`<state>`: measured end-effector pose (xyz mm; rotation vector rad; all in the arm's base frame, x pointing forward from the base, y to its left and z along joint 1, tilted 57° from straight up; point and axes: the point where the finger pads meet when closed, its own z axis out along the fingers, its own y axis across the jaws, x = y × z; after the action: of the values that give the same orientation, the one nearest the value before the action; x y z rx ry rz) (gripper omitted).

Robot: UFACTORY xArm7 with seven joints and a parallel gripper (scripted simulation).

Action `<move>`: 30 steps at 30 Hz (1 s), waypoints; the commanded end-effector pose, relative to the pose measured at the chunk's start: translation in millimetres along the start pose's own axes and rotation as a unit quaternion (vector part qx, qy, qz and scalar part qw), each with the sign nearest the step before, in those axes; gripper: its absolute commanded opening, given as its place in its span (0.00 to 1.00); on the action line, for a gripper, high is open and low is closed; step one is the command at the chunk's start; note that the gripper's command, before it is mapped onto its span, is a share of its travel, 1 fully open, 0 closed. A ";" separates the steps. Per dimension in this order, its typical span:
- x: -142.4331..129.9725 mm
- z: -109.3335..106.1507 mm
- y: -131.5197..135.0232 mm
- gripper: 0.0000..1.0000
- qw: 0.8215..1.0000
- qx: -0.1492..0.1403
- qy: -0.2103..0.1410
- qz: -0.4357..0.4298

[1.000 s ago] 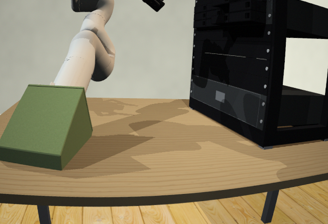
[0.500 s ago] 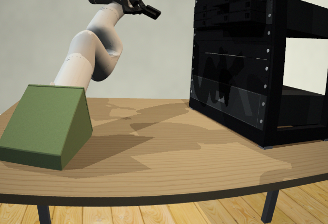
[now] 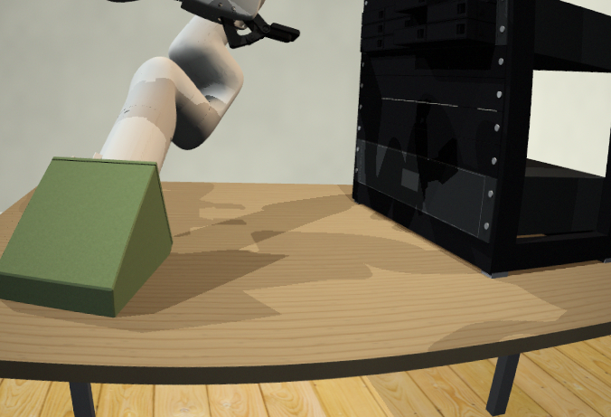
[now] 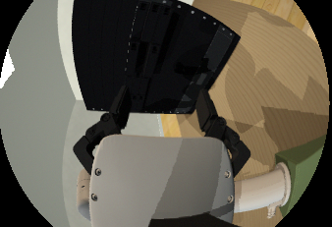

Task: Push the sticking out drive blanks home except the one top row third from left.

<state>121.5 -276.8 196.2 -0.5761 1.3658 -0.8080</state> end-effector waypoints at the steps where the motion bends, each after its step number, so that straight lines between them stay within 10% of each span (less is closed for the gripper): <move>1: 2.1 -0.6 0.0 1.00 1.000 0.020 -0.003 0.023; 30: 8.5 -4.0 -1.2 1.00 0.987 0.102 0.006 0.121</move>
<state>118.2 -282.7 191.0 -0.2500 1.3183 -0.7432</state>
